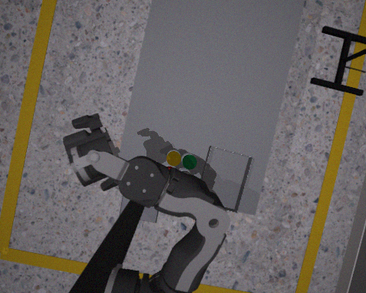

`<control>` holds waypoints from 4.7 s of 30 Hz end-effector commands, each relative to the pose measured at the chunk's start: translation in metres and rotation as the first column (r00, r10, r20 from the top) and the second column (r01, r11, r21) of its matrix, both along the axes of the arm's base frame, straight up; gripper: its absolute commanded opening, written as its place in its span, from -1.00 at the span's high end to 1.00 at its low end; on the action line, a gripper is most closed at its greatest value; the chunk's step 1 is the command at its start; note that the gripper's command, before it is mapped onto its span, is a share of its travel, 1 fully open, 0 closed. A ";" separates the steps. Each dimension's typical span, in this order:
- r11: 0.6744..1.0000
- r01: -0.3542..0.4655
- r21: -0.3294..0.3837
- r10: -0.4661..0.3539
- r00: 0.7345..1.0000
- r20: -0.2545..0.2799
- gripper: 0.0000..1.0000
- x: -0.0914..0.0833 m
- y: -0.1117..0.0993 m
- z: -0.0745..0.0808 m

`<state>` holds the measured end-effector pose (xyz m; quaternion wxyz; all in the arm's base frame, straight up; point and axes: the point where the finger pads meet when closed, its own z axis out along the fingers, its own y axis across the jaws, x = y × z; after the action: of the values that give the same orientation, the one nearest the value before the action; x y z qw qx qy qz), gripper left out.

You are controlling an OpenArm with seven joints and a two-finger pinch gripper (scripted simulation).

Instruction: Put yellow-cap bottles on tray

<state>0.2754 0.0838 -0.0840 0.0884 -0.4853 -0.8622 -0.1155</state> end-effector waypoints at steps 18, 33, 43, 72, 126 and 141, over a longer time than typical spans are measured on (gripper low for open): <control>1.000 -0.013 0.019 0.013 1.000 0.004 0.16 0.001 -0.004 -0.002; 0.979 -0.128 0.156 0.125 0.992 0.028 0.16 0.010 -0.041 -0.029; 0.950 -0.215 0.225 0.197 0.975 0.102 0.16 0.009 -0.087 -0.059; 0.908 -0.384 0.165 0.348 0.913 0.214 0.16 -0.022 -0.170 -0.104; 0.882 -0.462 0.098 0.430 0.872 0.234 0.16 -0.042 -0.204 -0.118; 0.882 -0.462 0.098 0.430 0.872 0.234 0.16 -0.042 -0.204 -0.118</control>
<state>0.2324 -0.1204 -0.2027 0.0612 -0.2505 -0.9442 -0.2050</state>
